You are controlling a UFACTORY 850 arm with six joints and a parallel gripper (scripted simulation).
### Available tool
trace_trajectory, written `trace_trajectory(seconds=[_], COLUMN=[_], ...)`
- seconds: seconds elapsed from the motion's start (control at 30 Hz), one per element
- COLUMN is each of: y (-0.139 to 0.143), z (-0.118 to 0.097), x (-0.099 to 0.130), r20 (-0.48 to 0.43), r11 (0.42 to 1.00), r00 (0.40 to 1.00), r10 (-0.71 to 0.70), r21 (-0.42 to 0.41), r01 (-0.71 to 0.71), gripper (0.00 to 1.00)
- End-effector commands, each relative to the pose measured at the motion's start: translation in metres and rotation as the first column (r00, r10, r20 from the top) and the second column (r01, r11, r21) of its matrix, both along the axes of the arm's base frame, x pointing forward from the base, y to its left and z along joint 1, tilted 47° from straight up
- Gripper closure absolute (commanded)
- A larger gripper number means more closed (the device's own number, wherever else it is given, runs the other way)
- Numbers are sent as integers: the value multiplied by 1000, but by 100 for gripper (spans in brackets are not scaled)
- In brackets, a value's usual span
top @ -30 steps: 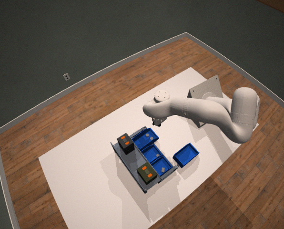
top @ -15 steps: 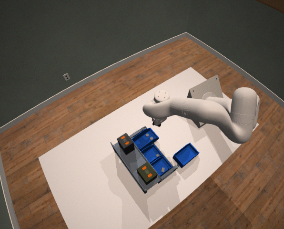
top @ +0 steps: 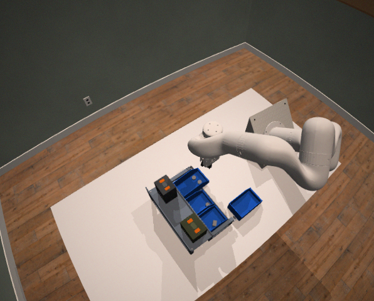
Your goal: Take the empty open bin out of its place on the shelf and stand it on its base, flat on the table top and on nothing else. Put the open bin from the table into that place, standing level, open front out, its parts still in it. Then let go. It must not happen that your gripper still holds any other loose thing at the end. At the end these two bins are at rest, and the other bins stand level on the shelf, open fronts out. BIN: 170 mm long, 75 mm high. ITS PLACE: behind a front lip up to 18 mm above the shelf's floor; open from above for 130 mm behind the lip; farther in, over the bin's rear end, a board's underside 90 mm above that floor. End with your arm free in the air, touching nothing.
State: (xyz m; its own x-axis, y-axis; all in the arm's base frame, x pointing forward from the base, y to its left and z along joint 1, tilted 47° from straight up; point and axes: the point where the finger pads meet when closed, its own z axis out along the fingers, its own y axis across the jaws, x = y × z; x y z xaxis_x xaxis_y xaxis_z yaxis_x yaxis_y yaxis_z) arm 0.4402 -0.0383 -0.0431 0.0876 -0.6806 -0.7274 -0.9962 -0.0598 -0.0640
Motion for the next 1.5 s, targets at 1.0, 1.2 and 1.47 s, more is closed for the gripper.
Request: trace_trajectory(seconds=[1.0,1.2,1.47], y=[62,65,66], z=[-59,-62,-62], x=[0,0,0], r20=[2,2,2], r11=[1000,1000,1000], r00=[1000,1000,1000], r10=[-1,-1,-1], r21=[-1,-1,-1], r01=[1,1,1], gripper=[100,100,100])
